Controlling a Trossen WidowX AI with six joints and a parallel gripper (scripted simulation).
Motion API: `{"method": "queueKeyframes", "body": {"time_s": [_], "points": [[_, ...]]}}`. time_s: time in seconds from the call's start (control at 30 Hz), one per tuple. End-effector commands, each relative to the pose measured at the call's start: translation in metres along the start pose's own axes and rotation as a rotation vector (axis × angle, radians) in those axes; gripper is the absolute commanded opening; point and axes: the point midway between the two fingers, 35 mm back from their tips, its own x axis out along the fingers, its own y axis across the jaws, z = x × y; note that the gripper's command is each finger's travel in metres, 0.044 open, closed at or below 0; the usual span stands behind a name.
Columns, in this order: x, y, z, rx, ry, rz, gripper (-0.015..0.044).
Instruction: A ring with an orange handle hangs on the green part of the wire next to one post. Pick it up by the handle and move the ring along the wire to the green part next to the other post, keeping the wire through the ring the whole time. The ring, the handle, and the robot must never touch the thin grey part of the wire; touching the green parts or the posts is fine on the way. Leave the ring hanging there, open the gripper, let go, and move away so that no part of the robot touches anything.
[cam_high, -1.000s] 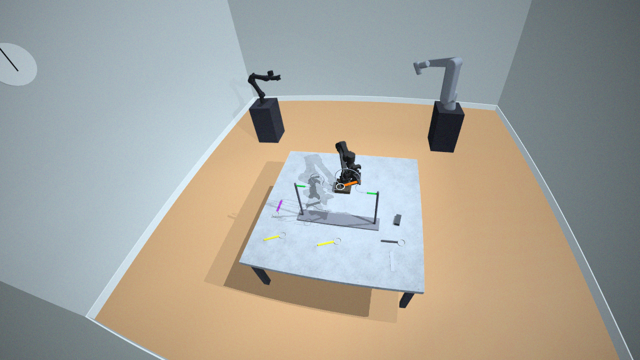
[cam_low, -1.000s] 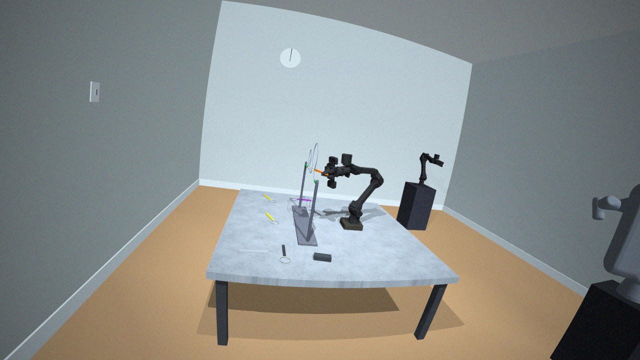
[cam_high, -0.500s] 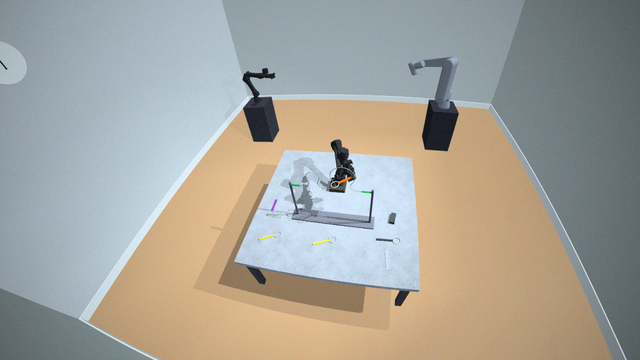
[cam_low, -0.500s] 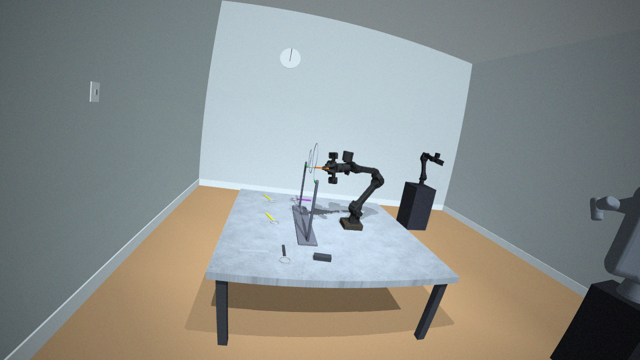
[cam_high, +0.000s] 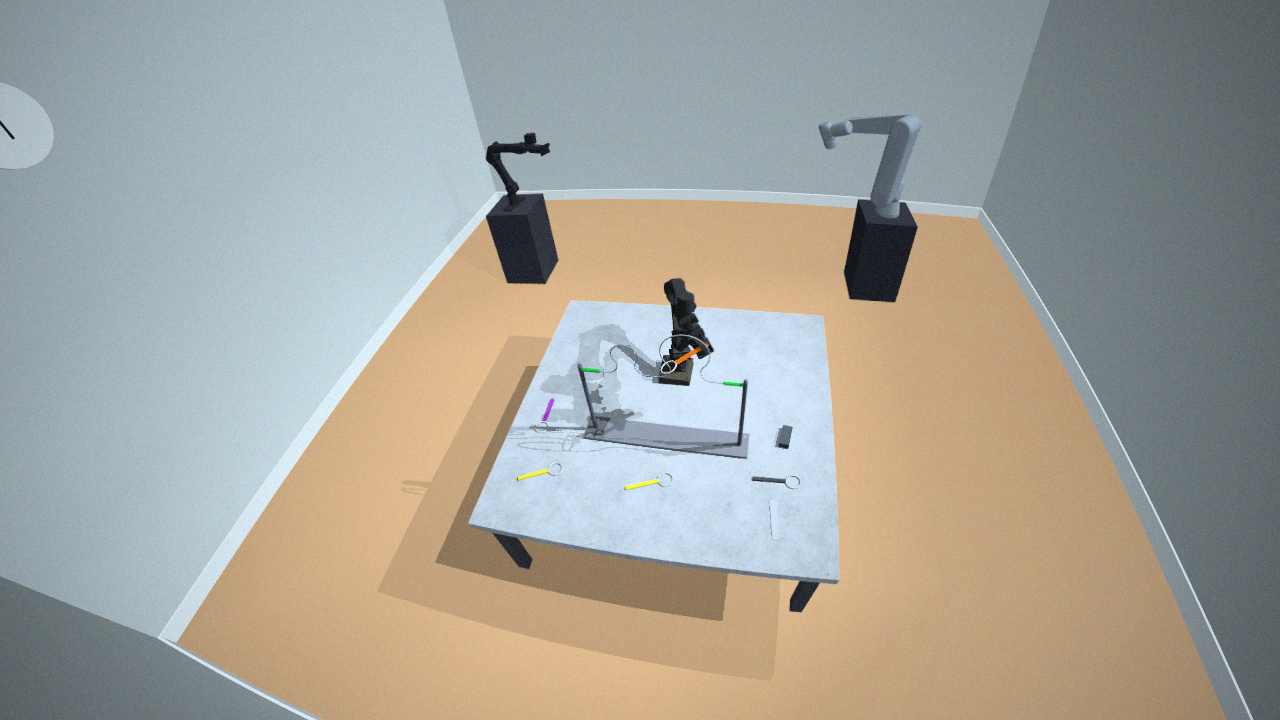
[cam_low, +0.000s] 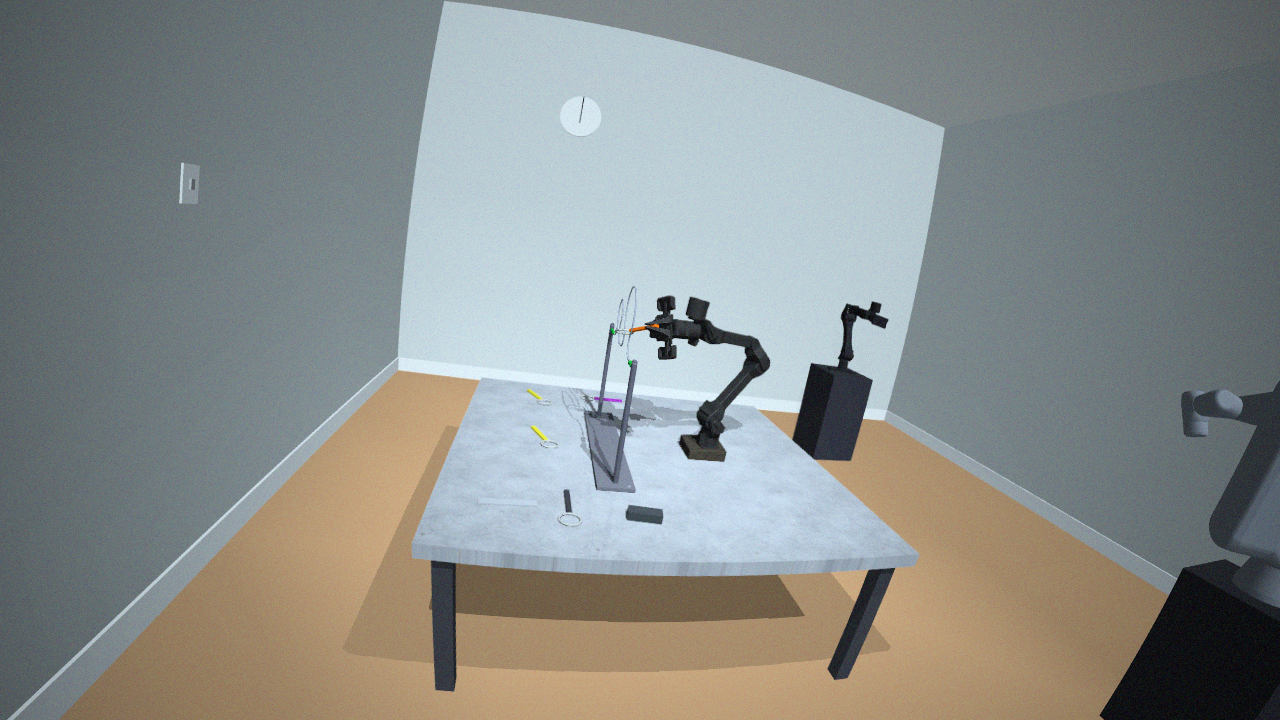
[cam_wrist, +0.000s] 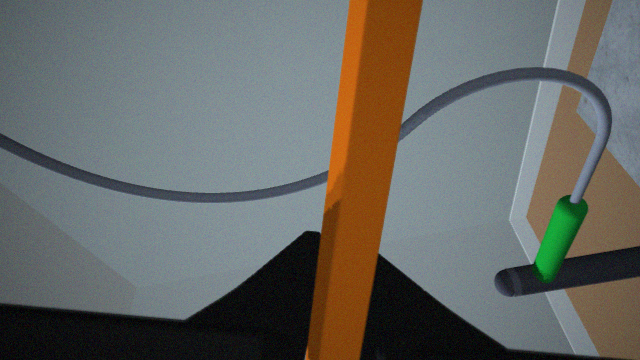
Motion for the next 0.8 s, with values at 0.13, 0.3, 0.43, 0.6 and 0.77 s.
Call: {"method": "queueKeyframes", "body": {"time_s": [0.13,0.3,0.43,0.6,0.77], "points": [[-0.003,0.019,-0.001,0.073,0.017,0.051,-0.015],[-0.005,0.026,0.0,0.103,0.021,0.067,-0.015],[-0.006,0.032,0.001,0.121,0.023,0.078,-0.015],[-0.007,0.036,0.002,0.127,0.024,0.081,-0.015],[-0.008,0.039,0.003,0.112,0.022,0.072,-0.015]]}}
